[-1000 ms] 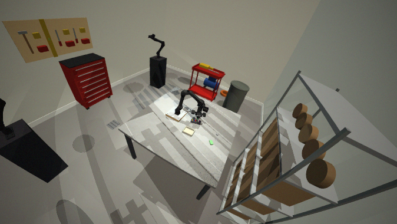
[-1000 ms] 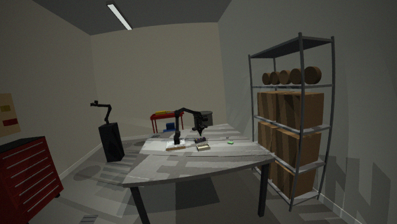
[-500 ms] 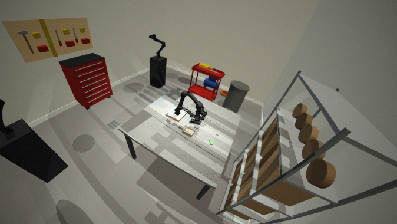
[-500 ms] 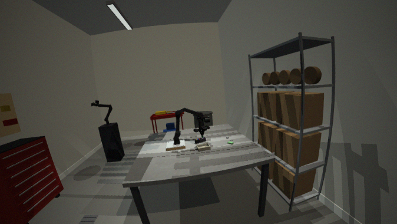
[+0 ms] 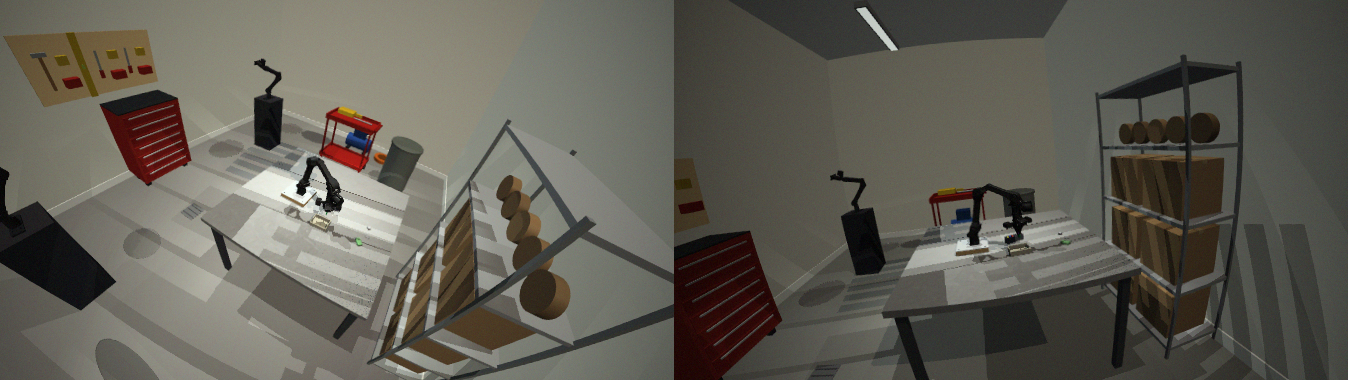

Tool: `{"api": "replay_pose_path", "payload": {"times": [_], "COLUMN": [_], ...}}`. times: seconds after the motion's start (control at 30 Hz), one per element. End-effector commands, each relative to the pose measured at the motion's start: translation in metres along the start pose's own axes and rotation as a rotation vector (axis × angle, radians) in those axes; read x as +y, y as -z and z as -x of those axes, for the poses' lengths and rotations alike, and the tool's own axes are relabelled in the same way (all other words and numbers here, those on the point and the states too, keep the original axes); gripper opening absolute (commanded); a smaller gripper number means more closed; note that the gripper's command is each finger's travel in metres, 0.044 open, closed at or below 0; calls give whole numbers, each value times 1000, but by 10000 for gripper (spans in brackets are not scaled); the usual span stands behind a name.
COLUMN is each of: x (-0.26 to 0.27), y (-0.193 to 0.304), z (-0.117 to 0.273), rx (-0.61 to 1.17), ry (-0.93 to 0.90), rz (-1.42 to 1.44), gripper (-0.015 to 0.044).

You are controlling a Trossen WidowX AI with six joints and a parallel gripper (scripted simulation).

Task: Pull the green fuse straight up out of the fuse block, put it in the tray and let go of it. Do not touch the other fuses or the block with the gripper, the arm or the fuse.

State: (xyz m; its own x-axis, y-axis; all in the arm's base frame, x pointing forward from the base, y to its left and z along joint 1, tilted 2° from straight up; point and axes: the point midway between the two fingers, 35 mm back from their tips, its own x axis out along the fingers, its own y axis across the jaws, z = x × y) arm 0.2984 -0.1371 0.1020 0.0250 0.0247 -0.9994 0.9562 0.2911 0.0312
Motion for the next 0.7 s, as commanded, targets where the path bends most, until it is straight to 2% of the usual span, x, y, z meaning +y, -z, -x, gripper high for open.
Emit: {"api": "replay_pose_path", "payload": {"times": [0.0,0.17,0.67], "x": [-13,-29,-29], "y": [-20,-41,-42], "z": [-1,-1,-18], "rx": [-1,-2,-2], "ry": [7,8,8], "rz": [4,4,4], "gripper": [0,0,0]}}
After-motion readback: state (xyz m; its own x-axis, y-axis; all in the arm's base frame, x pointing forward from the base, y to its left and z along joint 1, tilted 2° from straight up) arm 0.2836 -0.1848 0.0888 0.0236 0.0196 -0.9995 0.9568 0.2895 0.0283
